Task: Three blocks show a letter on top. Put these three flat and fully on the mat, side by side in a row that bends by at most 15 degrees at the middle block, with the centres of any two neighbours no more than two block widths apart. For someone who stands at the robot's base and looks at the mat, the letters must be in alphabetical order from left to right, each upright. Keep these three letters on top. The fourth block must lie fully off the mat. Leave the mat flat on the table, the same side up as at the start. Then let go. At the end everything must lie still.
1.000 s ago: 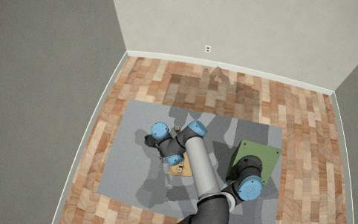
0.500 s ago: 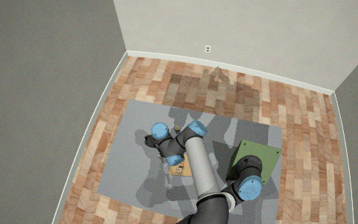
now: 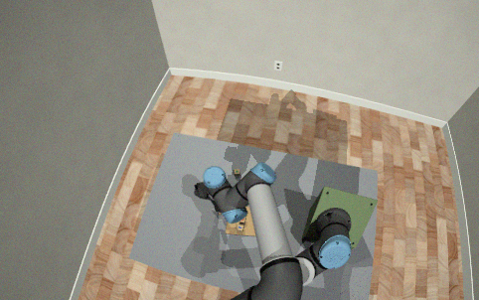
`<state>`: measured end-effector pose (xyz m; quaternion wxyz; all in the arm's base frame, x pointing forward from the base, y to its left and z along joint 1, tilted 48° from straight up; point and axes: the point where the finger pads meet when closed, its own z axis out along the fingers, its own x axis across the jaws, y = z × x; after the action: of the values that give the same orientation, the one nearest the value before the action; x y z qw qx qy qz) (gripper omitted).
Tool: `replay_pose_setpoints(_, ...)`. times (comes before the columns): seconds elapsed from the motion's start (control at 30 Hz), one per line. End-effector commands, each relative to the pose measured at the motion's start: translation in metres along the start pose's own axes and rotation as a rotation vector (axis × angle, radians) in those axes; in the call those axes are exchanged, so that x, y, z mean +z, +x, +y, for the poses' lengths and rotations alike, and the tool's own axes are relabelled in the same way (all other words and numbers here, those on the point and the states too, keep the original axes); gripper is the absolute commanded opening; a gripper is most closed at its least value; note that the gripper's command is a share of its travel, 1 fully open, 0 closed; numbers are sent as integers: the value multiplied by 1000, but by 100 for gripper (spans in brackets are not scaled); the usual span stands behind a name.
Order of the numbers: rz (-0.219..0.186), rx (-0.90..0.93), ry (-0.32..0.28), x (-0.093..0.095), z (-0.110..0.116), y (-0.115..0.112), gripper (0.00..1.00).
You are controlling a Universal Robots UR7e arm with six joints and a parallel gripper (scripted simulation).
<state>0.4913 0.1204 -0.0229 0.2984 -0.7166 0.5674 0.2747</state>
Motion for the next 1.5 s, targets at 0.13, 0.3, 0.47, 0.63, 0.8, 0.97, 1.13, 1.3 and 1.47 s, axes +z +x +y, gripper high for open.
replay_pose_setpoints(0.13,0,0,1,13,0,0,100)
replay_pose_setpoints(0.3,0,0,1,18,0,0,100)
replay_pose_setpoints(0.47,0,0,1,24,-1,0,100)
replay_pose_setpoints(0.63,0,0,1,29,-1,0,100)
replay_pose_setpoints(0.8,0,0,1,31,-1,0,100)
replay_pose_setpoints(0.97,0,0,1,32,-1,0,100)
replay_pose_setpoints(1.13,0,0,1,33,-1,0,100)
replay_pose_setpoints(1.3,0,0,1,33,-1,0,100)
replay_pose_setpoints(1.47,0,0,1,33,-1,0,100)
